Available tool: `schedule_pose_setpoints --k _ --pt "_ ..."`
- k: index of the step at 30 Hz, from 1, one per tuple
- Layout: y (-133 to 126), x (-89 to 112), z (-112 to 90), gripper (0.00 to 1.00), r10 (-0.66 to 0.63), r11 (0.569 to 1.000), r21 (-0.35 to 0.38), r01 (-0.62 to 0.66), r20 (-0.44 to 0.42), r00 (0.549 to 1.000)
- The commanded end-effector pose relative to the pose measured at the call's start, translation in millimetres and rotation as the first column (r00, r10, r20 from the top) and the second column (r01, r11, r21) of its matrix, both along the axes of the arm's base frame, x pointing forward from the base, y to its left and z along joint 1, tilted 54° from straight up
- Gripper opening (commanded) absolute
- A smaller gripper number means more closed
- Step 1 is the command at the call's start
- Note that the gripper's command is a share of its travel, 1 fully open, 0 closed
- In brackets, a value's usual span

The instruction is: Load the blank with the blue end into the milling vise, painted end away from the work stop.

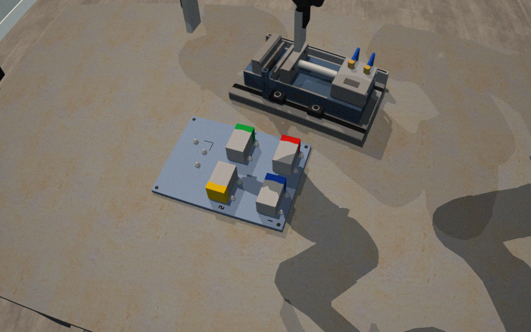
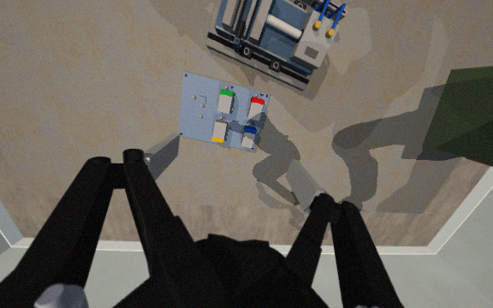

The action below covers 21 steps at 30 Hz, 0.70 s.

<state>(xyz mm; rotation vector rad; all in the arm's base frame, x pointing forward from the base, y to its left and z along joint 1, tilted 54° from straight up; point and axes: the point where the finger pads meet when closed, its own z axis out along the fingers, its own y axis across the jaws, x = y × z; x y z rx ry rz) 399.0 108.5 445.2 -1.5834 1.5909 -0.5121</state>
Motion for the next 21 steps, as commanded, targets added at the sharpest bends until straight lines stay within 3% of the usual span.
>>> schedule_pose_setpoints --k 1,21 --pt "2.1 1.4 -0.4 1.0 0.007 1.0 -0.006 -0.007 0.005 1.0" --pt "5.7 5.5 -1.7 1.0 0.007 1.0 -0.006 -0.007 0.005 1.0"
